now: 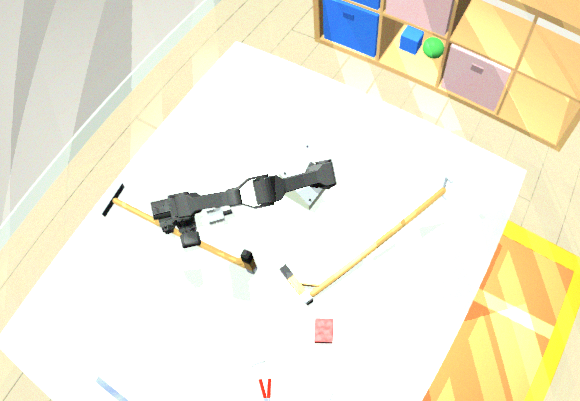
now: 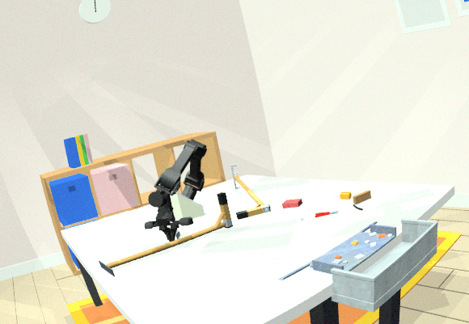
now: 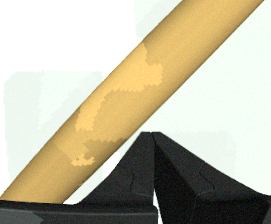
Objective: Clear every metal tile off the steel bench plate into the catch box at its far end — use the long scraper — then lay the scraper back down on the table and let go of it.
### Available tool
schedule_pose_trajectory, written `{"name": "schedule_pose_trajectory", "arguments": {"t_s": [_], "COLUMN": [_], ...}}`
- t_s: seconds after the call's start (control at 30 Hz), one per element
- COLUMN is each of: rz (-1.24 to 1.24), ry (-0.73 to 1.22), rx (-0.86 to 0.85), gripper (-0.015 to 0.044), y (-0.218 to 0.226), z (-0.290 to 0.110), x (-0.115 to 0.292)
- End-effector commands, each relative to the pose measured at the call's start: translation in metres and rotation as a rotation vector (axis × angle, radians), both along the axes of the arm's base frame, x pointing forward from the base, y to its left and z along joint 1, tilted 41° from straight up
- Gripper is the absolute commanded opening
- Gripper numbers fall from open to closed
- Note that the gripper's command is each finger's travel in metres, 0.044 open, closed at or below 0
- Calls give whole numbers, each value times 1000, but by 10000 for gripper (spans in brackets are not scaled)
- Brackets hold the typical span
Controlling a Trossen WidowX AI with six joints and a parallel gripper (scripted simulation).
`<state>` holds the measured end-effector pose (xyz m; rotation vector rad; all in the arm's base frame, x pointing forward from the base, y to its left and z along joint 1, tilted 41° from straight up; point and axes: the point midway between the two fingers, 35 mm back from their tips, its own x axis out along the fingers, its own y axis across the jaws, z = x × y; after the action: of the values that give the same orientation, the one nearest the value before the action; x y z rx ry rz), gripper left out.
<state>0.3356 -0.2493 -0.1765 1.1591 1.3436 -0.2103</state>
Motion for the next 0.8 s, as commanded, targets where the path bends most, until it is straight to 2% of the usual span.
{"name": "schedule_pose_trajectory", "arguments": {"t_s": [0.0, 0.77], "rz": [-3, -3], "ry": [-16, -18], "rx": [-8, -8], "gripper": [0, 0], "y": [-4, -6], "z": [3, 7], "x": [10, 33]}}
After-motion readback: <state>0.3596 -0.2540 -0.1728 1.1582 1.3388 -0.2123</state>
